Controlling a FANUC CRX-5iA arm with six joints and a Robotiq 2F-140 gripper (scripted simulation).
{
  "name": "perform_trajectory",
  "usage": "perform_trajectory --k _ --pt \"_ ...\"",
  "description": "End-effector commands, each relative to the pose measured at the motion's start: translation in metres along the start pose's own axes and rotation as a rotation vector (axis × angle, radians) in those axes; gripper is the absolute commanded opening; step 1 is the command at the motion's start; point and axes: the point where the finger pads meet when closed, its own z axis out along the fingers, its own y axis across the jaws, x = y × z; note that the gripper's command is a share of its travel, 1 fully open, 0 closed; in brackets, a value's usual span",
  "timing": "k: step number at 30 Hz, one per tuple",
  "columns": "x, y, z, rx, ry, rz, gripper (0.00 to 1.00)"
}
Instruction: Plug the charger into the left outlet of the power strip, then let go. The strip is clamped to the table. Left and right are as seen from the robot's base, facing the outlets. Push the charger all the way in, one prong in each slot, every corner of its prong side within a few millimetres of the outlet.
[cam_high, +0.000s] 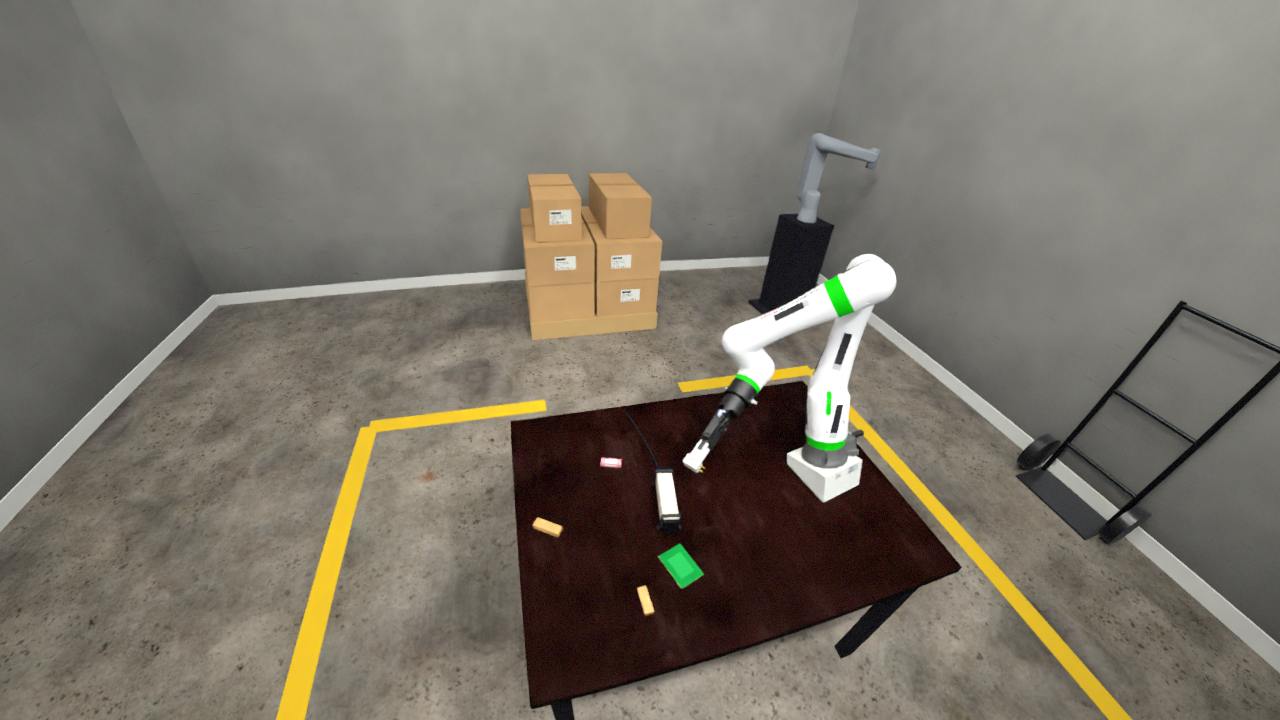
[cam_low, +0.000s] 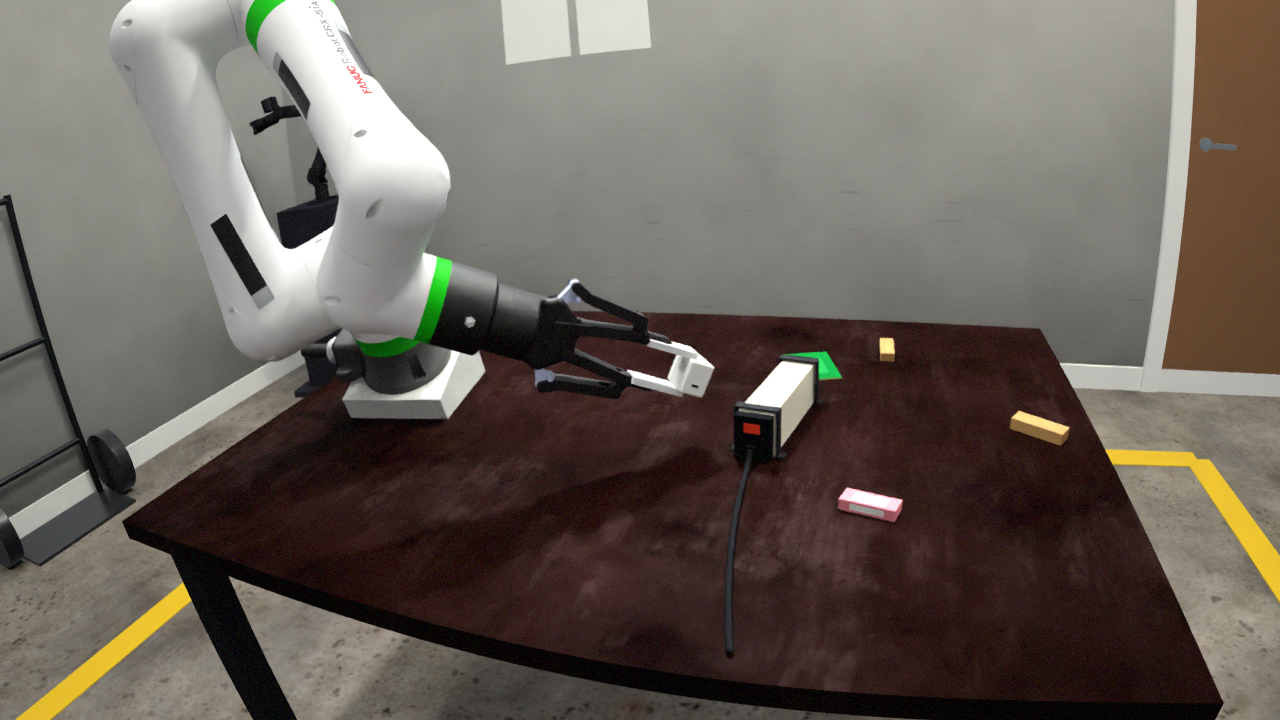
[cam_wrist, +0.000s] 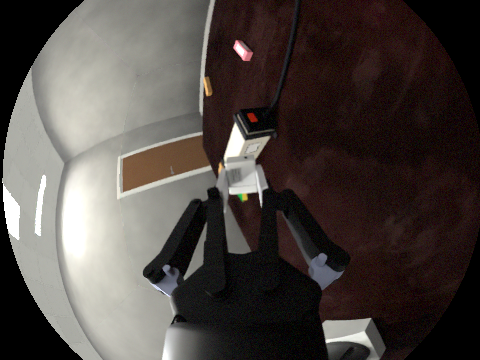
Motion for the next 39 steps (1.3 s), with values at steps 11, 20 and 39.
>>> perform_trajectory --k 11,20,39 --pt "0.000 0.003 0.001 0.001 0.000 -0.001 0.10" --pt "0.000 0.010 0.005 0.001 0.000 -0.001 0.10" --pt "0.000 0.034 0.017 0.001 0.000 -0.001 0.10"
